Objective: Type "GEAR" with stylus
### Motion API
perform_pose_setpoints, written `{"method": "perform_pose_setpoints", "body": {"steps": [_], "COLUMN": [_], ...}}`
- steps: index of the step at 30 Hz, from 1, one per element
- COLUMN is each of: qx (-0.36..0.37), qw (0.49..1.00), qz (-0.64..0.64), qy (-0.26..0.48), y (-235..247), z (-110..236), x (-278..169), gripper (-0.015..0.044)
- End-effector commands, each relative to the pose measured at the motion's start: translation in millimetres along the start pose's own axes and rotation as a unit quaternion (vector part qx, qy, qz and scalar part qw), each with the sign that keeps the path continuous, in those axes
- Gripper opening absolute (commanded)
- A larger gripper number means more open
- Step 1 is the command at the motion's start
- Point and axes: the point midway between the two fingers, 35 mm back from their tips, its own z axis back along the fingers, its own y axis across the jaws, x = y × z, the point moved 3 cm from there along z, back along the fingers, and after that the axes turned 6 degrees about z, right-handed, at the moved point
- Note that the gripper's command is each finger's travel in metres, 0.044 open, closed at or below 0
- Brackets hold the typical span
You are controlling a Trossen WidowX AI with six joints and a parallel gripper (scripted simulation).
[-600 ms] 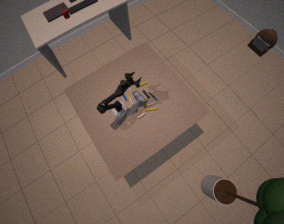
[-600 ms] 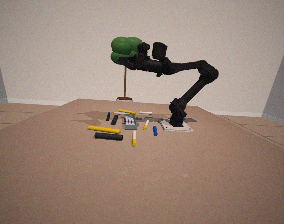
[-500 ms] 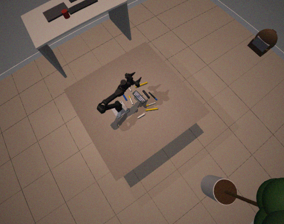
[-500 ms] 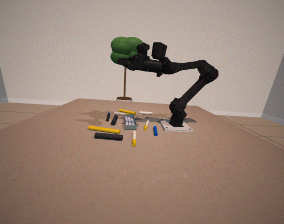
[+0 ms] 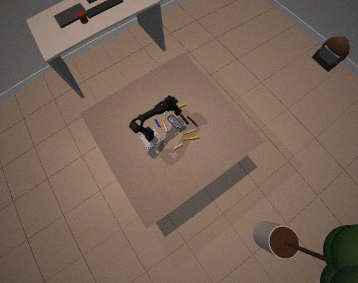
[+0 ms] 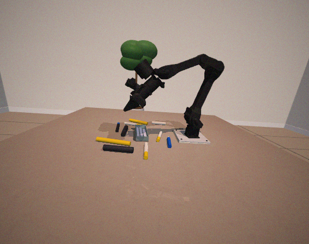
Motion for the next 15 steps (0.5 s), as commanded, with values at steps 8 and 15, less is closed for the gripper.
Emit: {"method": "perform_pose_setpoints", "body": {"steps": [8,15], "qx": [0.024,0.024], "qw": [0.925,0.925], "qz": [-0.022,-0.022], "qy": [0.378,0.378], "y": [4.9,4.9], "z": [-29.7,-29.7], "x": [-91.6,-91.6], "gripper": [0.0,0.0]}}
